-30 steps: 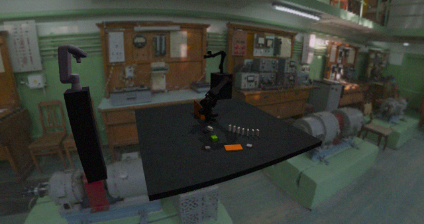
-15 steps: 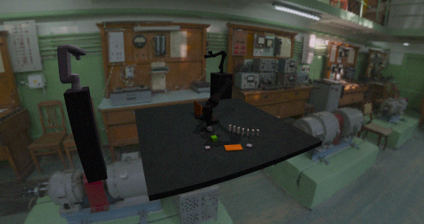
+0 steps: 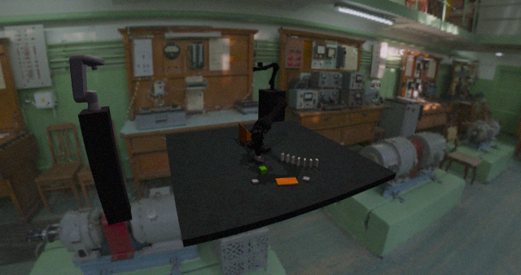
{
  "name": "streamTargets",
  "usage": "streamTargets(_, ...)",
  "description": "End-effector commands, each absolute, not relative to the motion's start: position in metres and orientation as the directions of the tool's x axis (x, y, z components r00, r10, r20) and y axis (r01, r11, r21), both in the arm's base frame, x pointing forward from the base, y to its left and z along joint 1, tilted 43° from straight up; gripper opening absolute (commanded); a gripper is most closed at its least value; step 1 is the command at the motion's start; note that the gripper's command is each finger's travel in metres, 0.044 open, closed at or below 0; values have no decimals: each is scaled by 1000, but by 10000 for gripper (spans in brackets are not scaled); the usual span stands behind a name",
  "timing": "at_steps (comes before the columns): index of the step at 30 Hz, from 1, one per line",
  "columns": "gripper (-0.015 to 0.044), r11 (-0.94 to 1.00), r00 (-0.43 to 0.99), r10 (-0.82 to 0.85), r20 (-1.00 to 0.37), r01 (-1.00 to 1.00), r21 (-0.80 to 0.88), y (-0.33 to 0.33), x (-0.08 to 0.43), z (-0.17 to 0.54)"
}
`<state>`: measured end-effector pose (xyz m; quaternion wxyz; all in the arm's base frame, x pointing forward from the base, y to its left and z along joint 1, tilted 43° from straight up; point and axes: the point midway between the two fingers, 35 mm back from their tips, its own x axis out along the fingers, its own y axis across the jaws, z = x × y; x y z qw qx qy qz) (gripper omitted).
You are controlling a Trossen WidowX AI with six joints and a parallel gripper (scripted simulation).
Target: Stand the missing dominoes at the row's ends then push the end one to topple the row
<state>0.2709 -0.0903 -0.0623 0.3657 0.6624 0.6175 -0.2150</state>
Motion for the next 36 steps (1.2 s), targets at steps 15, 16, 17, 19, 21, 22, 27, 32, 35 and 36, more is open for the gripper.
streamTargets(15,53,78,151,659,-736,961,267,-141,293,3)
streamTargets(16,79,137,151,659,-736,939,315,-141,294,3)
streamTargets(17,105,209,151,659,-737,904,373,-141,295,3)
streamTargets(19,157,347,151,659,-737,808,477,-142,298,4)
streamTargets(21,210,471,151,659,-737,680,562,-142,301,4)
streamTargets(22,236,527,151,659,-737,606,596,-142,302,4)
streamTargets(27,368,718,152,659,-736,162,677,-143,309,4)
streamTargets(32,440,751,152,659,-736,-173,637,-144,313,5)
streamTargets(35,440,751,152,659,-736,-173,637,-144,313,5)
streamTargets(36,440,751,152,659,-736,-173,637,-144,313,5)
